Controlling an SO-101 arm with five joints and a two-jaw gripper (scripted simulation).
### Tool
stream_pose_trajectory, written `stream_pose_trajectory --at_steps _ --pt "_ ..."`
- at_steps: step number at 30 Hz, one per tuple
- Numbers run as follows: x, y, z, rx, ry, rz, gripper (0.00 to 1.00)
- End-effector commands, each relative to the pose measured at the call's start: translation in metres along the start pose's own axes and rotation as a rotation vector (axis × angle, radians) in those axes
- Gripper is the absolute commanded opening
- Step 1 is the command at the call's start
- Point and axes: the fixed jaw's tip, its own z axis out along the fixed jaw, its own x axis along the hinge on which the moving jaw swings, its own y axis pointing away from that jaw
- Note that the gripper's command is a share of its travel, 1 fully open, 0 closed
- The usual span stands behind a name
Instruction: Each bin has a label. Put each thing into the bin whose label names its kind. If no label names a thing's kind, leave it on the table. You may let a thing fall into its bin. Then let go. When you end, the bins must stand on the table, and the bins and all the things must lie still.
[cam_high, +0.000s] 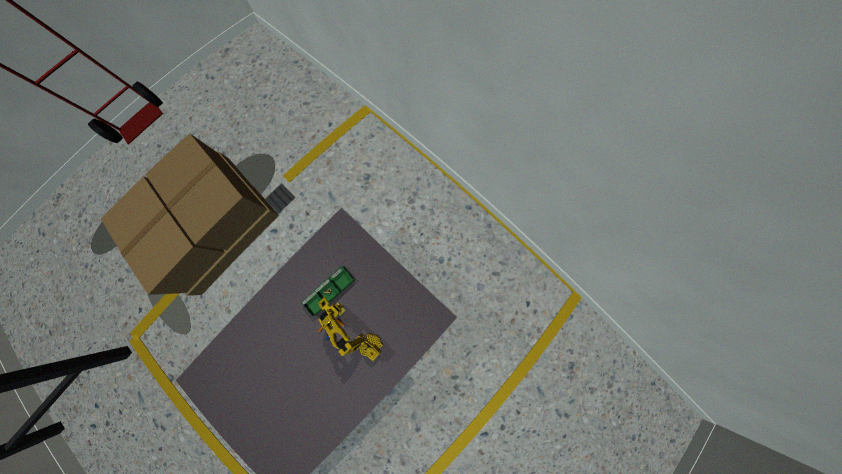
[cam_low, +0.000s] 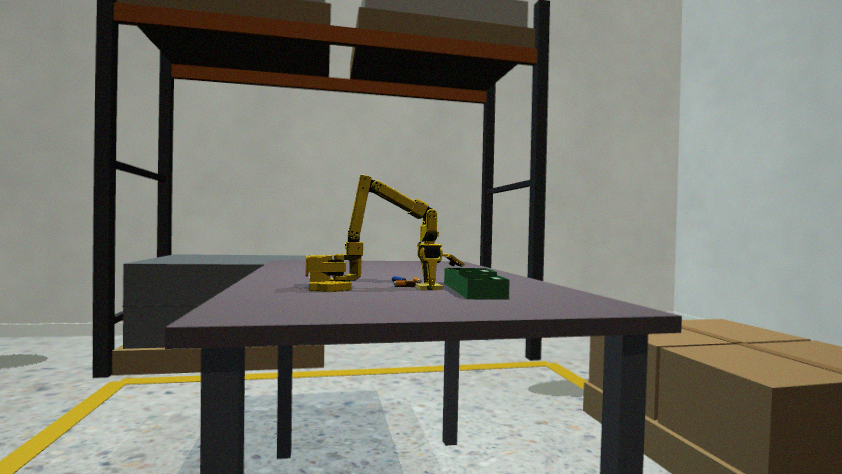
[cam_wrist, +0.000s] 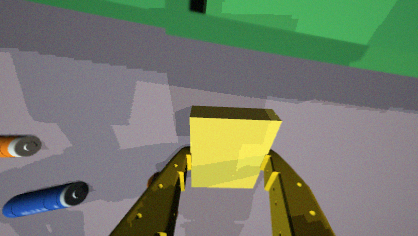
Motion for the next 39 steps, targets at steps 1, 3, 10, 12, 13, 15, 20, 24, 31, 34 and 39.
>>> stream_pose_trajectory --at_steps 1,3,10,12,13,15,20,24,31,34,39 --pt "-0.0036 0.0018 -0.0028 -0.001 -0.027 -0.014 0.15" --pt "-0.0036 0.0018 -0.0028 -0.001 -0.027 -0.014 0.12" --pt "-0.0036 0.0018 -0.0028 -0.001 -0.027 -0.014 0.06" --pt "-0.0036 0.0018 -0.0028 -0.001 -0.027 -0.014 0.04" --pt "-0.0036 0.0018 -0.0028 -0.001 -0.027 -0.014 0.03" --pt "-0.0036 0.0018 -0.0028 -0.001 -0.027 -0.014 0.02" --pt "-0.0036 0.0018 -0.0028 -0.001 -0.027 -0.014 0.0" --pt "-0.0036 0.0018 -0.0028 -0.001 -0.027 -0.014 0.0" --pt "-0.0036 0.0018 -0.0028 -0.001 -0.027 -0.014 0.0" --pt "-0.0036 0.0018 -0.0028 -0.001 -0.027 -0.014 0.0" --pt "-0.0036 0.0018 -0.0028 -0.001 -0.027 -0.014 0.0"
